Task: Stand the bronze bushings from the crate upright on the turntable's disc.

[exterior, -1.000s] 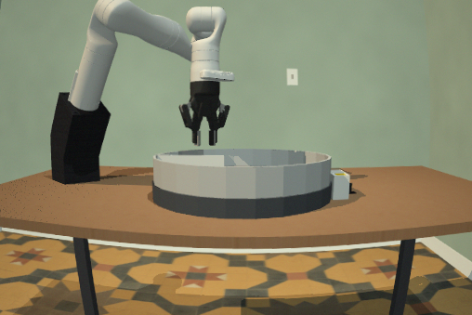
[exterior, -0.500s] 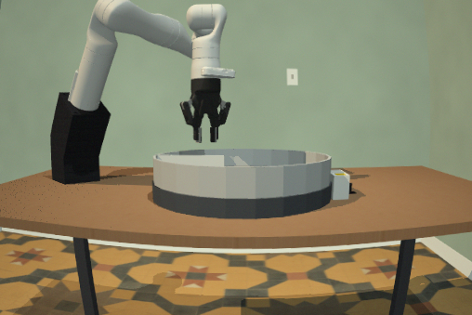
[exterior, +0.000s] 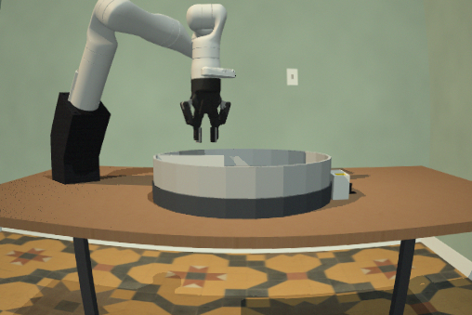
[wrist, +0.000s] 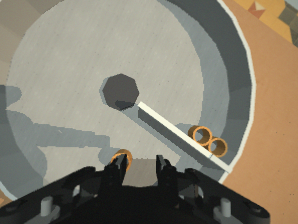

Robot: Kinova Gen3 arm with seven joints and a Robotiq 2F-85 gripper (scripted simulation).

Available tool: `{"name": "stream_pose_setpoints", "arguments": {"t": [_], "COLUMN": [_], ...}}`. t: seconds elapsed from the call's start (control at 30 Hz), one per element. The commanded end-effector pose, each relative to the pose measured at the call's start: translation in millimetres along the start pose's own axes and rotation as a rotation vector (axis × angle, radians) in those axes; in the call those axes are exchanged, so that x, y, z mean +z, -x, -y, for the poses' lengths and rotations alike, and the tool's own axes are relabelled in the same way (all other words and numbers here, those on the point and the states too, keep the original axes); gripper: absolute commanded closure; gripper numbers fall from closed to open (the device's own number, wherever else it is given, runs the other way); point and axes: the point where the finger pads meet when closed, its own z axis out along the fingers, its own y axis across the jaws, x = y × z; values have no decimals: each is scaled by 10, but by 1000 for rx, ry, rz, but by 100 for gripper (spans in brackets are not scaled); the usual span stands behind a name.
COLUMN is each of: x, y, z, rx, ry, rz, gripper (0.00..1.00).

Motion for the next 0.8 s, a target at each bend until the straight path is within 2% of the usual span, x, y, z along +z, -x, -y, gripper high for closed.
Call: {"name": "stream_pose_setpoints", "arguments": {"t": [0.0,0.27,0.3,0.63,0.77], "x": [-12,-12,-12,-110,-257], "y": [15,15,15,26,6], "z": [7,7,6,-18,-7], "rx": [-11,-11,-11,-10,-11], "ry": [-4,-4,-4,3,1], "rz": [3,3,3,7,2], "gripper": [60,60,0,0,0]}}
